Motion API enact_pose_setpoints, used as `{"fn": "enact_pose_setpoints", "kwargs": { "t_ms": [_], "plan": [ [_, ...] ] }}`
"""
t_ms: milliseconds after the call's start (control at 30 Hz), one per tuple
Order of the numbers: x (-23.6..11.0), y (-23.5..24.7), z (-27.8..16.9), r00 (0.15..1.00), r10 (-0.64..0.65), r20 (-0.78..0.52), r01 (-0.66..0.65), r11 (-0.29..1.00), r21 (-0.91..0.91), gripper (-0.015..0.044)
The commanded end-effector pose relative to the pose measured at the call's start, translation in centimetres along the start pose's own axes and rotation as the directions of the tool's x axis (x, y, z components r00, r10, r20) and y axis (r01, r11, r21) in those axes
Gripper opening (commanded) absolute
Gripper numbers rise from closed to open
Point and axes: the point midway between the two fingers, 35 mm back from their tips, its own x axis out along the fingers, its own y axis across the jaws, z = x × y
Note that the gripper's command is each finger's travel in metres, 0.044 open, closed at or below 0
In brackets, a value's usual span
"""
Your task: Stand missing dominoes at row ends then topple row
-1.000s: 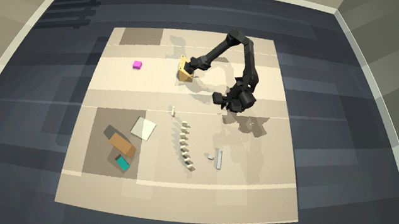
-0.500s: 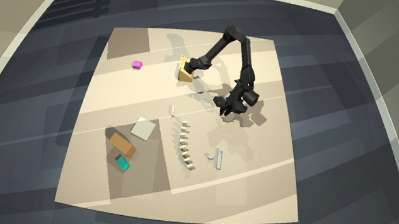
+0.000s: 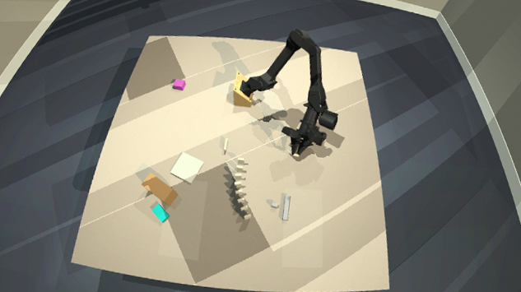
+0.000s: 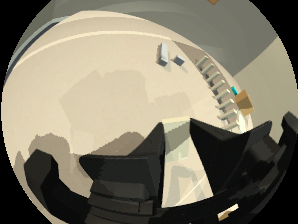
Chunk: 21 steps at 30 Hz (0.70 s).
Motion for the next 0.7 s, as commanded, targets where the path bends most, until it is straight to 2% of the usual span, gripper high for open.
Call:
{"fn": "enact_pose_setpoints", "kwargs": {
  "t_ms": [0,300,667],
  "plan": [
    [-0.4,0.3,0.1,0.996,-0.01,0.085,0.008,1.0,0.022,0.0107],
    [-2.0,1.1,0.2,0.957,-0.025,0.29,-0.009,0.993,0.116,0.0107],
    [-4.8,0.8,-0.3,0.867,-0.075,0.493,-0.086,0.952,0.295,0.0107]
  ]
}}
